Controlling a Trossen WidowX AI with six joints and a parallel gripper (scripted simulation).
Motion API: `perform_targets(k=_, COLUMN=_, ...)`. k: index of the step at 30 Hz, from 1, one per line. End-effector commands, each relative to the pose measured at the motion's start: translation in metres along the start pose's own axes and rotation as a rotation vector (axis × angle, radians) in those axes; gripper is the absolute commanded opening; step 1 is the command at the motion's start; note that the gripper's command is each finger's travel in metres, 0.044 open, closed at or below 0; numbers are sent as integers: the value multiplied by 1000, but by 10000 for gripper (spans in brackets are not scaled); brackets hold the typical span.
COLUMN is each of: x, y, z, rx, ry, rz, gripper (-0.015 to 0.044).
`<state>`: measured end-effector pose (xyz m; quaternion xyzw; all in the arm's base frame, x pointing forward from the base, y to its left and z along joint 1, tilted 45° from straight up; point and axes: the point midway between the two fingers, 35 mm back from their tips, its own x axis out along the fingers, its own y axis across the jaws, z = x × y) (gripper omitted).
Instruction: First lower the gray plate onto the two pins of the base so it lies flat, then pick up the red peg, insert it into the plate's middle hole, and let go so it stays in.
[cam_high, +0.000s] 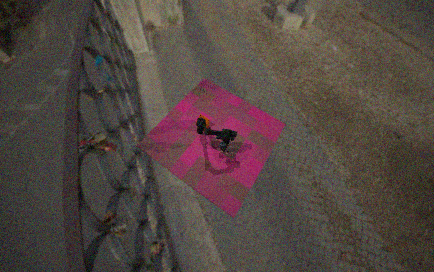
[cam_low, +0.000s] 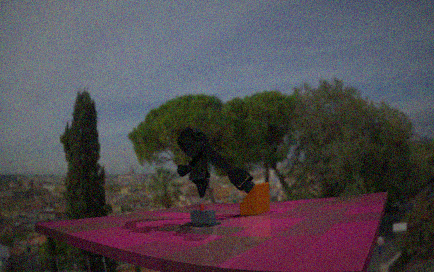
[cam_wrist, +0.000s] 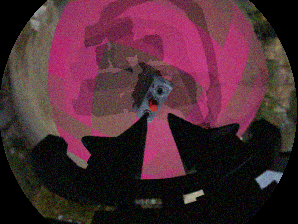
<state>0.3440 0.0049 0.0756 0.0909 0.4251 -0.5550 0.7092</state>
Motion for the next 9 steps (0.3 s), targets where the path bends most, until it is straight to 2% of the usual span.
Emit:
perform_targets(k=1, x=-3, y=0, z=0, rx=8, ry=3, rz=2, gripper=150)
perform_targets(k=9, x=-8, y=-1, z=0, rx=8, ry=3, rz=2, gripper=150)
